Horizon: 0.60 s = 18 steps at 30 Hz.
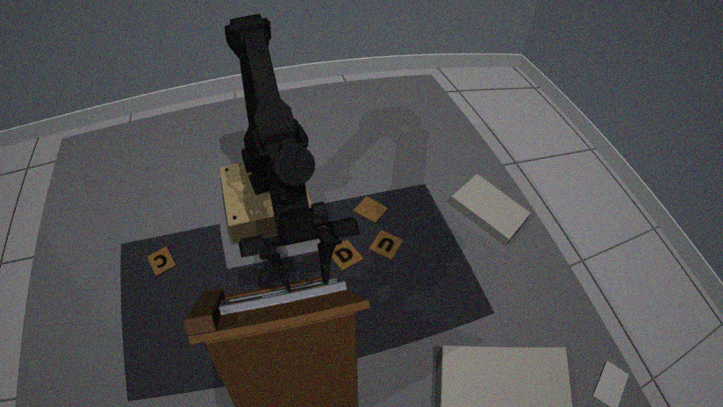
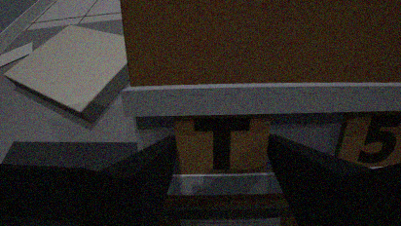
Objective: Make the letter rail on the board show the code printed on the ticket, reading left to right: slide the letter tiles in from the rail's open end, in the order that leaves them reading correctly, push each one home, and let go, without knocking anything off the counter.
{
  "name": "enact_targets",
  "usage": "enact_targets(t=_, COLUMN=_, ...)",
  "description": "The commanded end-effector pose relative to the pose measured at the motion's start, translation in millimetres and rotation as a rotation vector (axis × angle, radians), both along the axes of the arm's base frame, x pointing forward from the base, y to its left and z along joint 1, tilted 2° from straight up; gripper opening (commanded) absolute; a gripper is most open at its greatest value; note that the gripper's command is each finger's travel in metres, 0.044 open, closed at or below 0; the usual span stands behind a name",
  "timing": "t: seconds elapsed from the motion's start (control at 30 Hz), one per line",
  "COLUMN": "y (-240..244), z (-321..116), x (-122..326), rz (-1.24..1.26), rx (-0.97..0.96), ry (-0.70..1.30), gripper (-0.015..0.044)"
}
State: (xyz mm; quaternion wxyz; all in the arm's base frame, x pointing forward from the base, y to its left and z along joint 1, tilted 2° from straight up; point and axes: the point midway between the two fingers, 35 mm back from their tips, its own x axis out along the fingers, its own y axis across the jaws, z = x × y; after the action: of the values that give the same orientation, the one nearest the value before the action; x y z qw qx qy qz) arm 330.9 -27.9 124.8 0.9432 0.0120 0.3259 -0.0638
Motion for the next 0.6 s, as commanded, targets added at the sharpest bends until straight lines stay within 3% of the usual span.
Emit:
enact_targets(t=0.0, y=-1.5, z=0.3, x=0.0, rz=0.006, rx=-0.001, ry=-0.002, gripper=0.0)
enact_targets(t=0.57, y=-10.1, z=0.5, x=-1.1, rz=0.006, rx=-0.002, ry=-0.002, gripper=0.0)
